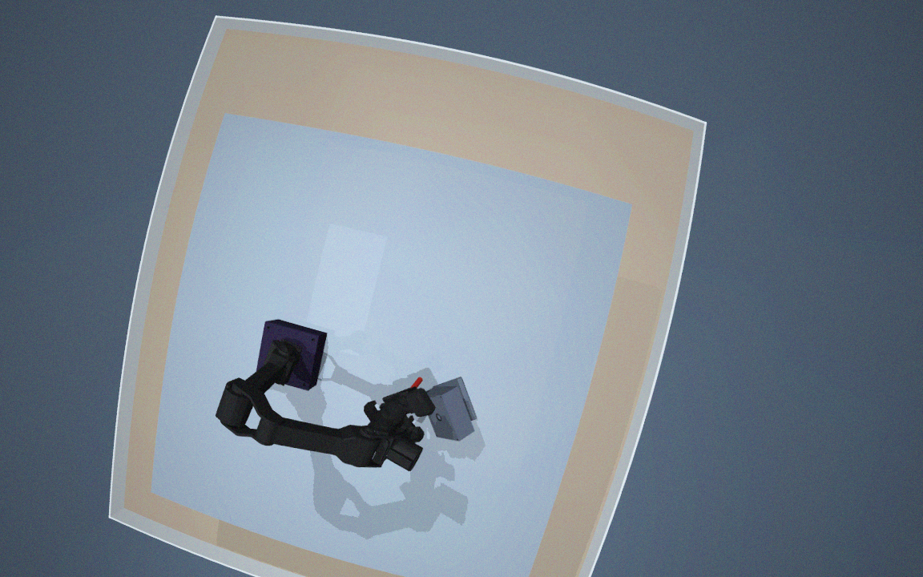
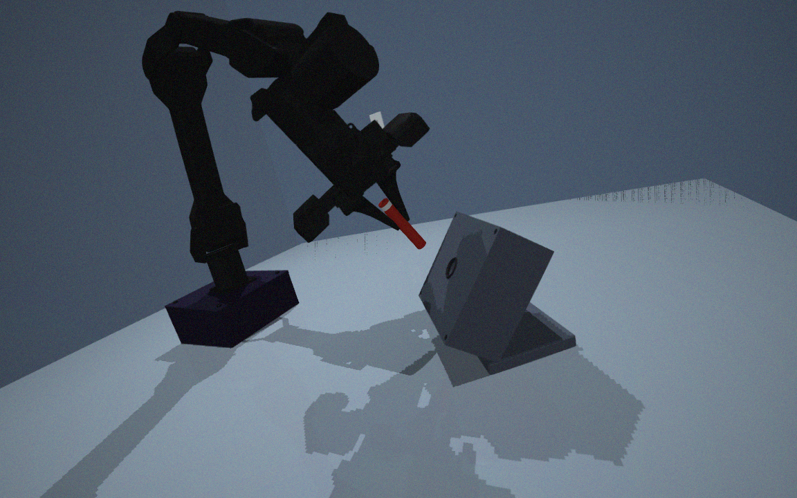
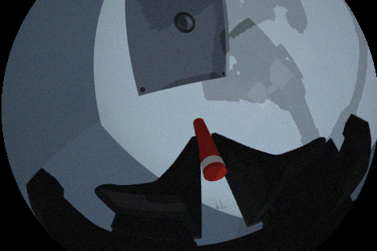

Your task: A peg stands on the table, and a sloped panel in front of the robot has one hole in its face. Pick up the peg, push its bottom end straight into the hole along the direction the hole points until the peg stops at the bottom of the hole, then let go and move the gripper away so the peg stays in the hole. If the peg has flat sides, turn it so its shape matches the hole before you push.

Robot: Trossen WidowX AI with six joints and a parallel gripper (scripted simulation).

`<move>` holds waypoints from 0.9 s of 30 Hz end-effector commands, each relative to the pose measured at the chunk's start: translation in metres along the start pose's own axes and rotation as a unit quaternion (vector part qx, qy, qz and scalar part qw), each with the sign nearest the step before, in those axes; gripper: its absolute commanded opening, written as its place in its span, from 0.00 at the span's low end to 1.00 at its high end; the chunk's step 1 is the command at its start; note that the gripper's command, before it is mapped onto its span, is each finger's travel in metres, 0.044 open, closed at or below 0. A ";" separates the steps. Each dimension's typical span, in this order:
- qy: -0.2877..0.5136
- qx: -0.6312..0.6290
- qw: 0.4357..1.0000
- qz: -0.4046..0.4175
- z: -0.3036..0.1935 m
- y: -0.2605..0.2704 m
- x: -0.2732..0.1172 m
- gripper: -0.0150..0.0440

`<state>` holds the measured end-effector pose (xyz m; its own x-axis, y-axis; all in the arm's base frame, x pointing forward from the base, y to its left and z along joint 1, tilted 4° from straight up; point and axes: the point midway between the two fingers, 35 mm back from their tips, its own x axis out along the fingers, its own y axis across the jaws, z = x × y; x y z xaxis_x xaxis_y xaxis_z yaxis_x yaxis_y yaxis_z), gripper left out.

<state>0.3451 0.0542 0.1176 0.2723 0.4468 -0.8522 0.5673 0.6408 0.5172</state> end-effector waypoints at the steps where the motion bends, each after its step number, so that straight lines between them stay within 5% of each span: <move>1: -0.001 0.012 1.000 0.009 0.003 -0.001 -0.002 0.25; 27: -0.014 0.086 0.994 0.066 0.026 -0.015 -0.021 0.25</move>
<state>0.3509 0.0212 0.1244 0.3641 0.4940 -0.7896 0.6431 0.4798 0.5968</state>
